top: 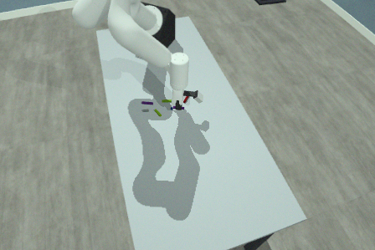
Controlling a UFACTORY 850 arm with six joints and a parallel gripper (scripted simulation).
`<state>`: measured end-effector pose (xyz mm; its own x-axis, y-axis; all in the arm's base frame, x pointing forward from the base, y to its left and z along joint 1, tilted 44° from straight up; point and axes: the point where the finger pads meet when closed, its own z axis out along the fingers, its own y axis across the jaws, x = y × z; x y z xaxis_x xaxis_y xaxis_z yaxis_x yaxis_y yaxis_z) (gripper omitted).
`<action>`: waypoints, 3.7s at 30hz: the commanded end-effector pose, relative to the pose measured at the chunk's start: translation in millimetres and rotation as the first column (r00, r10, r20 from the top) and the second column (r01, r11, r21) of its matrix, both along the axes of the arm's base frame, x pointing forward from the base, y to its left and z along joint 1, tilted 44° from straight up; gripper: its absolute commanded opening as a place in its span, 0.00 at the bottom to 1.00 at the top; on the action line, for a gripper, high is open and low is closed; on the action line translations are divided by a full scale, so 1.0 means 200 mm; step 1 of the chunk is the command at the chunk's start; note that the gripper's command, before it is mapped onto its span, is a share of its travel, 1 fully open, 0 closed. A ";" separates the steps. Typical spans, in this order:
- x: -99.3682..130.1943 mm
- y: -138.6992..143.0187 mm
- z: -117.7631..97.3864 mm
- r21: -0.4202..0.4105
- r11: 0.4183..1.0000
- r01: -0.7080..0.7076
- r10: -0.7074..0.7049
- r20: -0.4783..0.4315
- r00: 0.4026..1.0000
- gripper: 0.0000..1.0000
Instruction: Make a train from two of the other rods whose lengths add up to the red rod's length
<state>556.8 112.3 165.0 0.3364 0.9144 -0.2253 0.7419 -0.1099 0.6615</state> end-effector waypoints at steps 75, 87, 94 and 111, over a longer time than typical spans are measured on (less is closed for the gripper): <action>0.04 -0.02 -0.04 0.000 1.000 -0.001 0.001 0.001 1.000 0.04; 0.04 -0.02 -0.04 0.000 1.000 -0.001 0.001 0.001 1.000 0.08; 0.04 -0.02 -0.04 0.000 1.000 -0.001 0.001 0.001 1.000 0.16; 0.03 -0.02 -0.04 0.000 1.000 -0.001 0.001 0.001 1.000 0.24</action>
<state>563.8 107.9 156.4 0.3364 0.9144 -0.2254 0.7419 -0.1099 0.6615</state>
